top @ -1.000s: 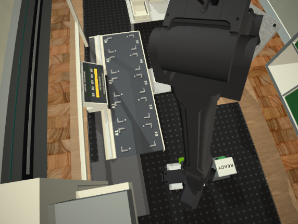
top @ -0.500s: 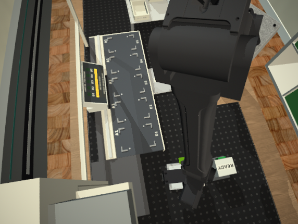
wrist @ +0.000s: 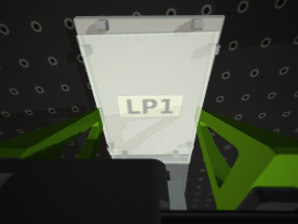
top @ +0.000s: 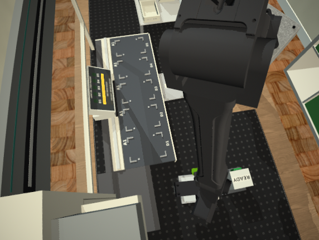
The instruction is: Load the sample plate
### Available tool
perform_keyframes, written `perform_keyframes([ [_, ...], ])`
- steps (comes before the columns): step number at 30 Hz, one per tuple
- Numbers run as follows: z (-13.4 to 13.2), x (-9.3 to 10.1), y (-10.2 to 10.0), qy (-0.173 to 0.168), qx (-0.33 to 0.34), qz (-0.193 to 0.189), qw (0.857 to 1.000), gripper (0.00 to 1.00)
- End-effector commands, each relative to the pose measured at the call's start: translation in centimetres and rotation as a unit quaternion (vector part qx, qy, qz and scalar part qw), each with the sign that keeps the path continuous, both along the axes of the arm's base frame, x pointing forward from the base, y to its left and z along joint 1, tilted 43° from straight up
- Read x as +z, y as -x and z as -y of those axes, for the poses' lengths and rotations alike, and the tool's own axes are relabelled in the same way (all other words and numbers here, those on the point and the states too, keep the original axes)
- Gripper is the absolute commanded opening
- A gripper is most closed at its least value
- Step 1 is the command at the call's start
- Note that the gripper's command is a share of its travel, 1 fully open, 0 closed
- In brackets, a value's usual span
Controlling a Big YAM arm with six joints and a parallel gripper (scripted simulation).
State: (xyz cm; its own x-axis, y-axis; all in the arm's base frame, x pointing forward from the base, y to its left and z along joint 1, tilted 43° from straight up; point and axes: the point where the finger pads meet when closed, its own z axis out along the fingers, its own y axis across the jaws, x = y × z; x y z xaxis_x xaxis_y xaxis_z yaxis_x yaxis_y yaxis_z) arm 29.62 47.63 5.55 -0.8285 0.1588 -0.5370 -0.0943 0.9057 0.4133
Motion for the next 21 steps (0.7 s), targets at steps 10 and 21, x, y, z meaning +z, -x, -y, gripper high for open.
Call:
perform_keyframes([
  [10,-0.35,0.91,0.17,-0.009,0.003,0.006,1.000,0.00],
  [21,-0.35,0.91,0.17,-0.009,0.003,0.006,1.000,0.00],
])
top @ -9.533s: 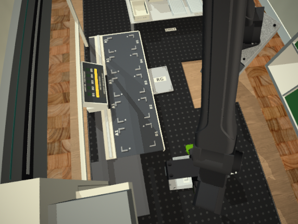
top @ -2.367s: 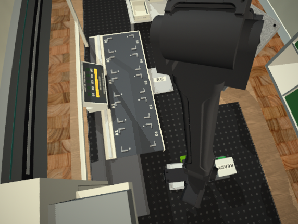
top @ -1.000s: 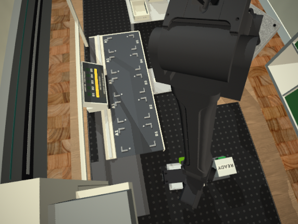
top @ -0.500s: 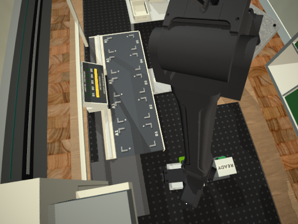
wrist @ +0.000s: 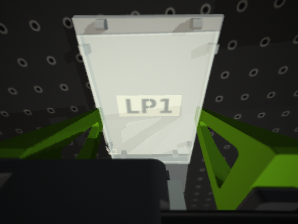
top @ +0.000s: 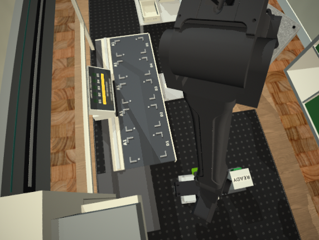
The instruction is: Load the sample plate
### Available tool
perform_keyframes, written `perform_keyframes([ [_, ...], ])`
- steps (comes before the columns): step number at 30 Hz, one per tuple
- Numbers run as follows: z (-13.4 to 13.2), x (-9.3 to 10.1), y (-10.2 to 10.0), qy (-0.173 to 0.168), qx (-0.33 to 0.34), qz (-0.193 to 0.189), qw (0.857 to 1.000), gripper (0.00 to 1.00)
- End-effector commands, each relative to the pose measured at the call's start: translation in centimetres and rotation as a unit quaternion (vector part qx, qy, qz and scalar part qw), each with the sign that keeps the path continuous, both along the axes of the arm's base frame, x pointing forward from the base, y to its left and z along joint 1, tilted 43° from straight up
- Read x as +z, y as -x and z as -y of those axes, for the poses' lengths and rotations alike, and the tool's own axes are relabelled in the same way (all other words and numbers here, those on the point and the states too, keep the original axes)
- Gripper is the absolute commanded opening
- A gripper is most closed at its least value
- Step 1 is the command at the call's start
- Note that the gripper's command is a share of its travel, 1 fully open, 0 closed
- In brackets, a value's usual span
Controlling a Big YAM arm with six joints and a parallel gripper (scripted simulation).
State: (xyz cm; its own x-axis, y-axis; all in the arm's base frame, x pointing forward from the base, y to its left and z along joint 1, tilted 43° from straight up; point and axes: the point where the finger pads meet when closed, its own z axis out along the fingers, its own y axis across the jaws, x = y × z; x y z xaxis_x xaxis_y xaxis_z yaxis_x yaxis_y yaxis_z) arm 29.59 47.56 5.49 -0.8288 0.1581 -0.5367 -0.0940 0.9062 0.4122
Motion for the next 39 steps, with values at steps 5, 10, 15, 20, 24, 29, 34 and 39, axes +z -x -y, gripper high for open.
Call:
perform_keyframes([
  [5,-0.4,1.0,0.1,-0.010,0.003,0.006,1.000,0.00],
  [10,-0.5,0.9,0.6,-0.011,0.010,0.009,1.000,0.00],
  [15,-0.4,-0.1,0.4,-0.003,0.010,0.005,1.000,0.00],
  [20,-0.4,0.1,0.0,-0.006,0.007,0.007,1.000,0.00],
  [24,-0.5,-0.3,-0.4,-0.004,0.005,0.006,1.000,0.00],
  [29,-0.8,-0.2,-0.7,-0.006,0.005,0.007,1.000,0.00],
  [34,-0.9,-0.2,-0.6,-0.006,0.006,0.006,1.000,0.00],
  [39,-0.9,-0.3,-0.8,-0.006,0.005,0.007,1.000,0.00],
])
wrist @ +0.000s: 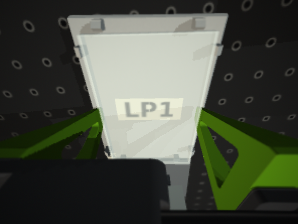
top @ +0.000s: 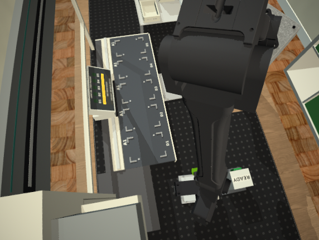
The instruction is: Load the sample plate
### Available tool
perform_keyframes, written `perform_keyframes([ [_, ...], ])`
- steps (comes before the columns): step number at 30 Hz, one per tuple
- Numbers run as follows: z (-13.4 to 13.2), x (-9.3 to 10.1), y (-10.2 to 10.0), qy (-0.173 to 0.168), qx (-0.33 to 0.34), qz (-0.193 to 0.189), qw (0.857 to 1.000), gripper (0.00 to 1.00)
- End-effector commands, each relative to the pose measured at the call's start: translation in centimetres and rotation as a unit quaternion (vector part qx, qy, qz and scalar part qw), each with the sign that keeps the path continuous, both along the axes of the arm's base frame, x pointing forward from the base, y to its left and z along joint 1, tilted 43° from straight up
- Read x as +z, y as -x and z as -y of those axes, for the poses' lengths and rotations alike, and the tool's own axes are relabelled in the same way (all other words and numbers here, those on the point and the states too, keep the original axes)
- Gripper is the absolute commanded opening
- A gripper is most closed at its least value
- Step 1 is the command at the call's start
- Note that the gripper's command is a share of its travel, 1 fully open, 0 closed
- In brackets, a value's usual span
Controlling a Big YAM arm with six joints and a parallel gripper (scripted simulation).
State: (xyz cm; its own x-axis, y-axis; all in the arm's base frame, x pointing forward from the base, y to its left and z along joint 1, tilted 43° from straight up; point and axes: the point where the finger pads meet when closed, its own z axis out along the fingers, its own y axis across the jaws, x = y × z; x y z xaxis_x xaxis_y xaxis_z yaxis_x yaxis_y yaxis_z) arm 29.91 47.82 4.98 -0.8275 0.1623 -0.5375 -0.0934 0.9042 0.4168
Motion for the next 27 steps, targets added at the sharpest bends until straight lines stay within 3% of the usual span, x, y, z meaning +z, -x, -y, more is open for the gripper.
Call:
perform_keyframes([
  [1,-0.72,0.22,-0.59,-0.005,0.005,0.006,1.000,0.00],
  [27,-0.57,0.66,-0.18,-0.007,0.004,0.005,1.000,0.00],
])
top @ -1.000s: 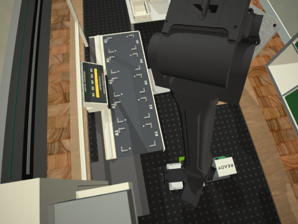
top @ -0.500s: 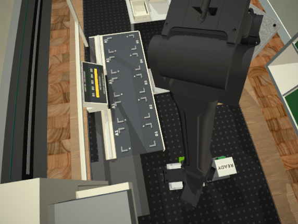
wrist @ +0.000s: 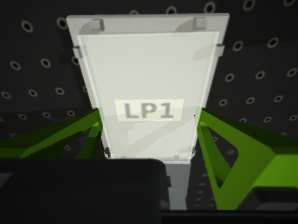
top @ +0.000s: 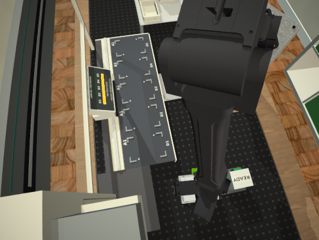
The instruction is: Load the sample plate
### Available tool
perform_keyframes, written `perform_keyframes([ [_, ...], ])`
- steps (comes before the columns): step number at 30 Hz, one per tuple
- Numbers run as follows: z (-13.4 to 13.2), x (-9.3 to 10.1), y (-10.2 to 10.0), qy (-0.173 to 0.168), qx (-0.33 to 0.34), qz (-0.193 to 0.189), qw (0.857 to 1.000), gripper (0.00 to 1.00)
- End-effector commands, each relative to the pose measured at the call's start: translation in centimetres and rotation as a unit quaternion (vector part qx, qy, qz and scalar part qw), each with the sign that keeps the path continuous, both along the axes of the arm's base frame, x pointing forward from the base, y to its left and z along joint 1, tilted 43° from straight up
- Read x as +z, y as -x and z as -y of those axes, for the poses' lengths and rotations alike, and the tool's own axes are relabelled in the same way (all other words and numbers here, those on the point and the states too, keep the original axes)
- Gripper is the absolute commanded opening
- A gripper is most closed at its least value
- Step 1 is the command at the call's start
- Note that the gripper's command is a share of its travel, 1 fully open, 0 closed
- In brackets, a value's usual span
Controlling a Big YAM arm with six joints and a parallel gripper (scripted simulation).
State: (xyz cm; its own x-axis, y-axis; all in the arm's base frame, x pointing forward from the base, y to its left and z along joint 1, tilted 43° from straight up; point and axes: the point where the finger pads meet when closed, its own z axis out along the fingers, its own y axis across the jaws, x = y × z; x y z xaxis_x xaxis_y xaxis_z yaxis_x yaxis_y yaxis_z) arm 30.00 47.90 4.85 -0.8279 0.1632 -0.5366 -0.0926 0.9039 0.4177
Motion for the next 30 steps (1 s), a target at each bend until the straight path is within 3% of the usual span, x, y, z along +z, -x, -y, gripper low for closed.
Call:
perform_keyframes([
  [1,-0.48,0.79,-0.09,-0.007,0.004,0.005,1.000,0.00],
  [24,-0.48,0.81,-0.11,-0.007,0.004,0.005,1.000,0.00],
  [25,-0.48,0.81,-0.11,-0.007,0.004,0.005,1.000,1.00],
  [30,-0.48,0.81,-0.11,-0.007,0.004,0.005,1.000,1.00],
])
